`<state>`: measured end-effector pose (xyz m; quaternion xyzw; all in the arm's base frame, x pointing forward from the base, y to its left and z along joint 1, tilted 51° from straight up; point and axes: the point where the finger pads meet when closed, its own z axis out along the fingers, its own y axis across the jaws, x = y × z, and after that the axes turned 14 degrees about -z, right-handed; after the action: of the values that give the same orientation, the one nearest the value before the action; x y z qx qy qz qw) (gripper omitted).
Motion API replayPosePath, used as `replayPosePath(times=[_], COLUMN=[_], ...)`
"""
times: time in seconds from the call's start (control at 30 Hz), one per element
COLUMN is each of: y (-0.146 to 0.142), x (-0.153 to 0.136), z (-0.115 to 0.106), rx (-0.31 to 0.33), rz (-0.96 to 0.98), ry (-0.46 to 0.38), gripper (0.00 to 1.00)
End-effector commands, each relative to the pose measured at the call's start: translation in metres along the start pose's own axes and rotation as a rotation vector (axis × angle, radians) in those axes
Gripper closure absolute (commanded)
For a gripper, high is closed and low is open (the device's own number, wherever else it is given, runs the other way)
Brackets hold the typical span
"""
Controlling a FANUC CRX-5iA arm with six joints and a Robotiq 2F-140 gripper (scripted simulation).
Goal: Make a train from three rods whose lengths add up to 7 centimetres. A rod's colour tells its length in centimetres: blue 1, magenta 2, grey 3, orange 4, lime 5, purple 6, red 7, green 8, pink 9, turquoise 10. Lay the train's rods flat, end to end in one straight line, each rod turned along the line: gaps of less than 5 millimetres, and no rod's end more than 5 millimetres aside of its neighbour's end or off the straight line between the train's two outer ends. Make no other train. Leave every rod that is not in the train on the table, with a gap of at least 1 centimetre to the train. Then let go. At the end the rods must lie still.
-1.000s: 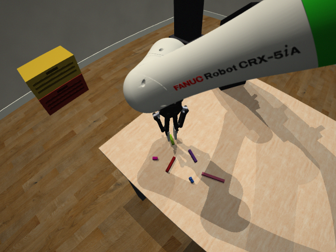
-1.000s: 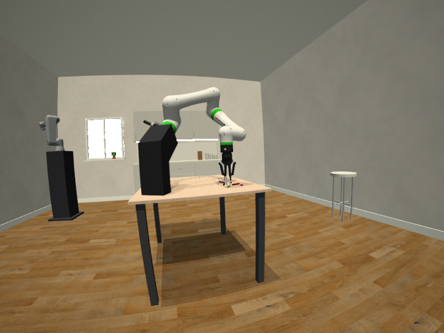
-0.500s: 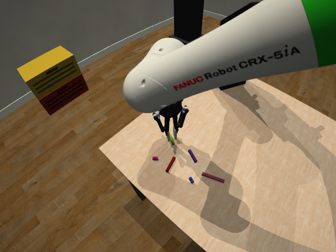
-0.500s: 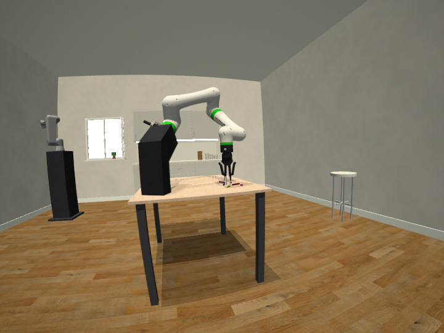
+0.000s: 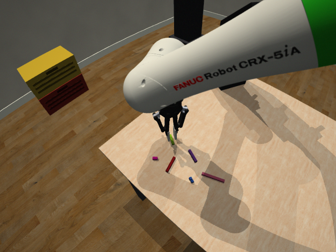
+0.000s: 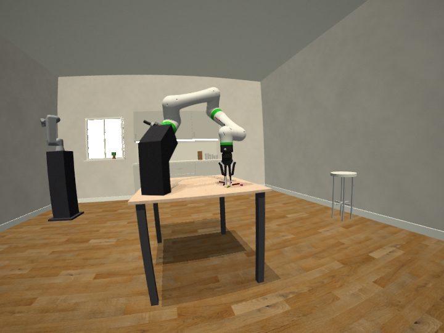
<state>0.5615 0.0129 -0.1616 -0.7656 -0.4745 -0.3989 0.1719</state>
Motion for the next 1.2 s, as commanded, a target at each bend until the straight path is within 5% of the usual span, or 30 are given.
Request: replayPosePath(times=[0.0,1.17], y=[0.000,0.000], x=[0.000,0.000], z=[0.000,0.017], rx=[0.000,0.000], rz=[0.000,0.000], ry=[0.000,0.000], gripper=[0.85,0.85])
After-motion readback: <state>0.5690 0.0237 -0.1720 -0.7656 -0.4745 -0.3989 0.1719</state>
